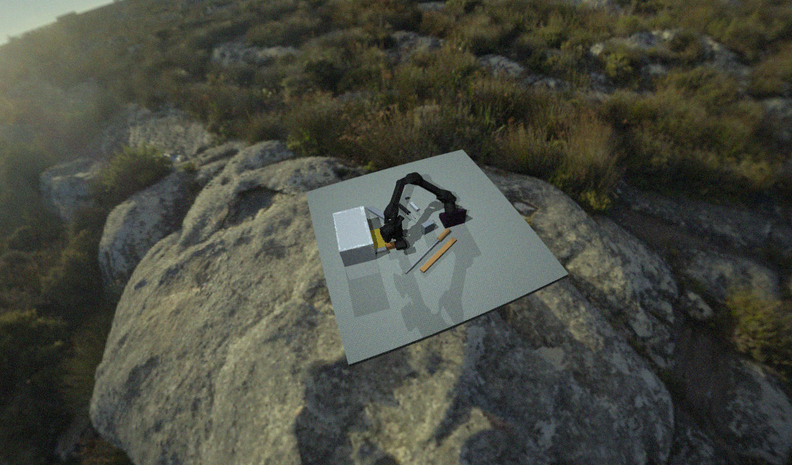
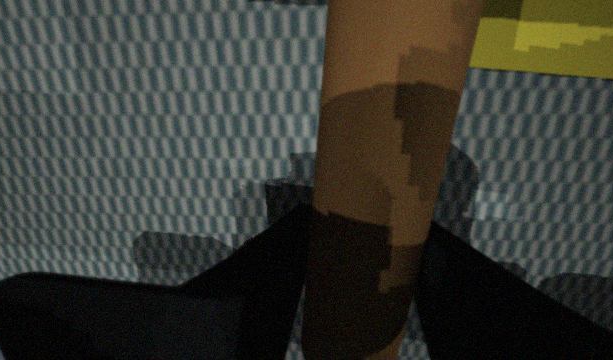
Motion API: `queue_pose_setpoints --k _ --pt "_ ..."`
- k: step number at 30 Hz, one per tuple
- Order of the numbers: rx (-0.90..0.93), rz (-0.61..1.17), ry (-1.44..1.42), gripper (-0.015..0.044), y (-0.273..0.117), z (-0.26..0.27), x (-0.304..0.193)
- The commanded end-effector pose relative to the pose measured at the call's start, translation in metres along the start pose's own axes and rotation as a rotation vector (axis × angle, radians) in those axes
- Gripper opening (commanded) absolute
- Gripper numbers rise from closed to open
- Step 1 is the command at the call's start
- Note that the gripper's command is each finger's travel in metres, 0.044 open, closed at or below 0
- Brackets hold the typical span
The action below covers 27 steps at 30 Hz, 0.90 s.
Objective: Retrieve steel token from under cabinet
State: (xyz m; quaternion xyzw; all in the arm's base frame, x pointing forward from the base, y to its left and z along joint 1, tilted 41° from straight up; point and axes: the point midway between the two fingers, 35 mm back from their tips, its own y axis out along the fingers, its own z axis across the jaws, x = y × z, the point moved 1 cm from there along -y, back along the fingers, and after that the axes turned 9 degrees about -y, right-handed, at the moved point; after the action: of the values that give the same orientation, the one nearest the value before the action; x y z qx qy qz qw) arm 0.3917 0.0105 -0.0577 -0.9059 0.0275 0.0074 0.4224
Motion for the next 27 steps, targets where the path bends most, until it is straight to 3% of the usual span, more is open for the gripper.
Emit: queue_pose_setpoints --k 1,27 --pt "0.000 0.004 0.001 0.0000 0.001 0.001 -0.007" --pt "0.000 0.005 0.000 0.0000 0.001 0.006 -0.031"
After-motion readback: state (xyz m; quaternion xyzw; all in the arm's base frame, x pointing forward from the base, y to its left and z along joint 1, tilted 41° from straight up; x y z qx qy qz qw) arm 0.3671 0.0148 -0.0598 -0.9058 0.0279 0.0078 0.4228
